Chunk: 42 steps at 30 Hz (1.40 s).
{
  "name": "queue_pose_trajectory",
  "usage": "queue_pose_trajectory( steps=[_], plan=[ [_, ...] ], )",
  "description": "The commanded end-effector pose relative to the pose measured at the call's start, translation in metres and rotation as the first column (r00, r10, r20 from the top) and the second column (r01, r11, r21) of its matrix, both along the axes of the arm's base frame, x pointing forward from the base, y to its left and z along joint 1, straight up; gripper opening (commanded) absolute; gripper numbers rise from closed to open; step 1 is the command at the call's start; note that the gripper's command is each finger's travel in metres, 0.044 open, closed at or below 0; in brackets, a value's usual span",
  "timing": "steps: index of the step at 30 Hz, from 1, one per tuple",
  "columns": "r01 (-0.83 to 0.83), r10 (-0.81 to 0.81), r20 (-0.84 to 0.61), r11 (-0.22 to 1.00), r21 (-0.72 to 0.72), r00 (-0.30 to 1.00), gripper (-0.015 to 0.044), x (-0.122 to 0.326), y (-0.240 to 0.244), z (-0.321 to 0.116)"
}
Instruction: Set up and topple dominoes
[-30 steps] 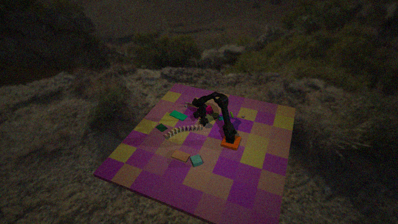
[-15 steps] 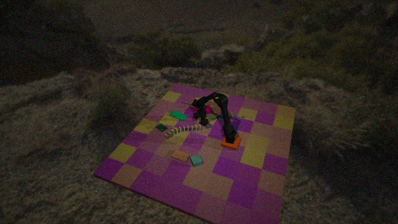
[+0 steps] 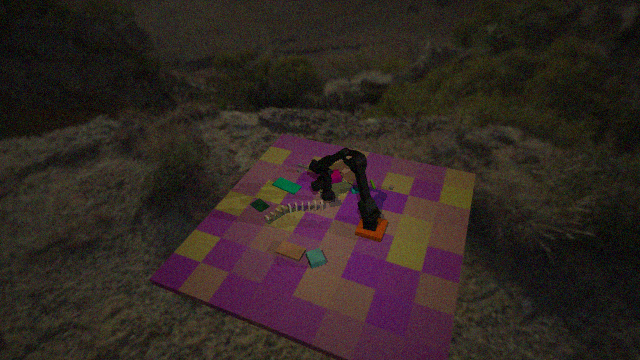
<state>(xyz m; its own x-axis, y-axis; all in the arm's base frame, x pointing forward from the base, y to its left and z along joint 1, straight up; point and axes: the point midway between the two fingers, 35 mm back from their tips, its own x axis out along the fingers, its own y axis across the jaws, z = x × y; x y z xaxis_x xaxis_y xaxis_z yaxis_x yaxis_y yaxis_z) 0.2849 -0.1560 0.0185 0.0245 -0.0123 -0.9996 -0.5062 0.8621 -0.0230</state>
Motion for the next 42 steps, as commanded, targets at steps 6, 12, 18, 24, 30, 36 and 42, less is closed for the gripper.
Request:
queue_pose_trajectory(
  steps=[6,12,18,24,30,36,42],
  plan=[
    [0.003,-0.003,0.002,1.000,-0.001,1.000,0.0028,-0.002,-0.003,0.060],
    [0.003,-0.003,0.002,1.000,-0.001,1.000,0.0028,-0.006,-0.007,0.128],
    [0.003,-0.003,0.001,1.000,-0.002,1.000,0.0028,-0.007,-0.008,0.155],
    [0.033,-0.033,0.009,0.999,-0.004,0.999,0.0028,0.022,-0.016,0.161],
    [0.084,-0.084,0.023,0.996,-0.006,0.996,0.0028,0.070,-0.024,0.163],
    [0.116,-0.115,0.030,0.993,-0.005,0.993,0.0028,0.095,-0.027,0.160],
    [0.148,-0.150,0.088,0.989,0.024,0.985,0.0028,0.104,-0.031,0.153]
  ],
)
